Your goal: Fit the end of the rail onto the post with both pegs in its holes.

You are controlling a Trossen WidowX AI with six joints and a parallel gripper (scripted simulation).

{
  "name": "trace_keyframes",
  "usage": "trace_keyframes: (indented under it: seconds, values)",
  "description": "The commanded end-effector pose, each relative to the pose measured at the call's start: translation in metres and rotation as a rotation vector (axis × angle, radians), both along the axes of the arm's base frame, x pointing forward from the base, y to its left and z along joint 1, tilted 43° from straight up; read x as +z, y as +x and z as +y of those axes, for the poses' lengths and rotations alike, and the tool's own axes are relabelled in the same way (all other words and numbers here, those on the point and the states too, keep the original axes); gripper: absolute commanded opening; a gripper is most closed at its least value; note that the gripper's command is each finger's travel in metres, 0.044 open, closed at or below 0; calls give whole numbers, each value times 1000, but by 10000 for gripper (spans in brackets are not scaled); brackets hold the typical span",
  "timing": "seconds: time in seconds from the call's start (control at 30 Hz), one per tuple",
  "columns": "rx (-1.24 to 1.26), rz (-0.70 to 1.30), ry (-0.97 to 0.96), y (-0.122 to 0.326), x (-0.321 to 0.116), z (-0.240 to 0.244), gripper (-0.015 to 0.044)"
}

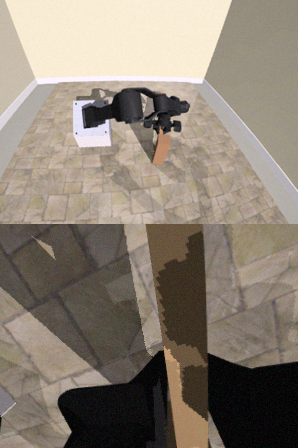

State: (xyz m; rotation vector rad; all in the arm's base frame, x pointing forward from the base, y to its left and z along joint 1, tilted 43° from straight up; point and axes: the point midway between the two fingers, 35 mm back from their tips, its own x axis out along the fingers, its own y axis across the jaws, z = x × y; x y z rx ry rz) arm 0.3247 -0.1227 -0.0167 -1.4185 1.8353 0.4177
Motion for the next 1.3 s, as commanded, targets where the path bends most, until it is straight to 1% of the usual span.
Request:
trace_keyframes:
  seconds: [0.0, 1.27]
  values:
    - [5, 0, -2, 0, 3, 0, 0]
    - [5, 0, -2, -4, 9, -9, 0]
